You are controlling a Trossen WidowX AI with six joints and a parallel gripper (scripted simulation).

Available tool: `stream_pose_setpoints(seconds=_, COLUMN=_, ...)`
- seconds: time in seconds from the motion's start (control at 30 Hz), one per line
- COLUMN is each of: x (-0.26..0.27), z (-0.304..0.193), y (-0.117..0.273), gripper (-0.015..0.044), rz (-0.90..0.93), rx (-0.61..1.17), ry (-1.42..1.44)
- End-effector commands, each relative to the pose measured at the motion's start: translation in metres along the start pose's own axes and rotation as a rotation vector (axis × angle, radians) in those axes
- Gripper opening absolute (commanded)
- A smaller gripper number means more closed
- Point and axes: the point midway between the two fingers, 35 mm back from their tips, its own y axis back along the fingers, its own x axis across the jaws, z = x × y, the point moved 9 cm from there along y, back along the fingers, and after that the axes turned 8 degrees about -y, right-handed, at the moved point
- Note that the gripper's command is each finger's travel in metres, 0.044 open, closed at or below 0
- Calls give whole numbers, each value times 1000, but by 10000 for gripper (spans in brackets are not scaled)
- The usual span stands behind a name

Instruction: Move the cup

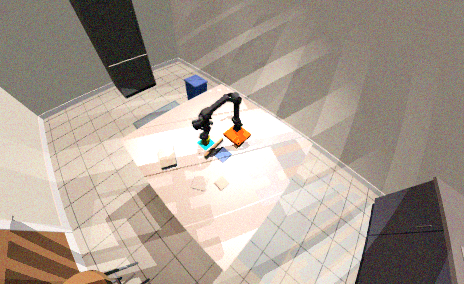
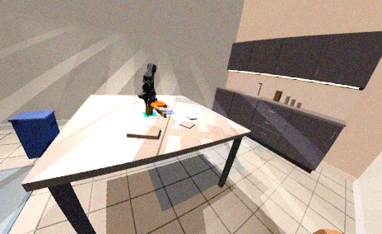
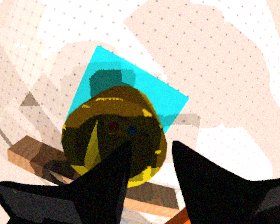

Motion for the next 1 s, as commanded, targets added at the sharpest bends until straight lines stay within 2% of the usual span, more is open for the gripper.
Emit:
stream_pose_setpoints(seconds=0.0, x=0, z=0, y=11, gripper=147, rz=11, rx=-11, ry=2)
stream_pose_setpoints(seconds=0.73, x=-3, z=-4, y=33, gripper=147, rz=8, rx=-9, ry=3)
stream_pose_setpoints(seconds=0.97, x=-3, z=-3, y=28, gripper=330, rz=0, rx=0, ry=3)
